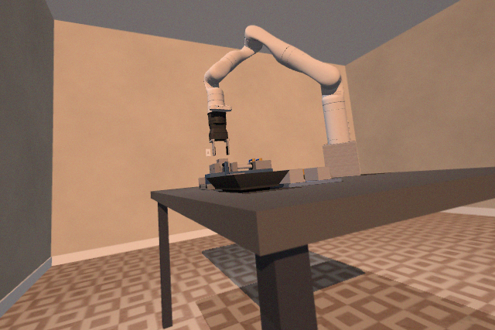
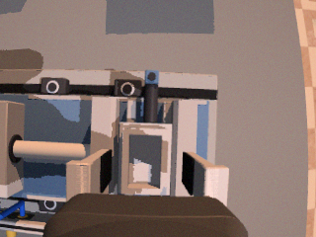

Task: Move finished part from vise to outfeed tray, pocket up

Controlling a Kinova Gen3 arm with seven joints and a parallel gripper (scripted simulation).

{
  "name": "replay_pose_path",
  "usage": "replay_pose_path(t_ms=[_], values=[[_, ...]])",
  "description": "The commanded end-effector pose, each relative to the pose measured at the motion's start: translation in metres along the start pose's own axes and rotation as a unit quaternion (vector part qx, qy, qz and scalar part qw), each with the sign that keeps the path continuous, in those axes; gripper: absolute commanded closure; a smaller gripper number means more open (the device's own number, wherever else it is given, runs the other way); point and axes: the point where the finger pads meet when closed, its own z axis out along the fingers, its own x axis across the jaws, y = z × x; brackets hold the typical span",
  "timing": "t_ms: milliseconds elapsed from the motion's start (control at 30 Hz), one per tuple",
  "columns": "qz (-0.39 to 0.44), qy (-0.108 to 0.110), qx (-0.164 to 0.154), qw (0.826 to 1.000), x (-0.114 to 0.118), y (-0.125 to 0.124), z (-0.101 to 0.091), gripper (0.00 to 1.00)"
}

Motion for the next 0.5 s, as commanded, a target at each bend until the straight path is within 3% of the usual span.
replay_pose_path(t_ms=[0,467], values=[[-0.001,0.000,0.000,1.000,-0.0004,-0.0013,0.0069,0.00],[0.001,-0.003,0.000,1.000,-0.0028,0.0002,0.0129,0.00]])
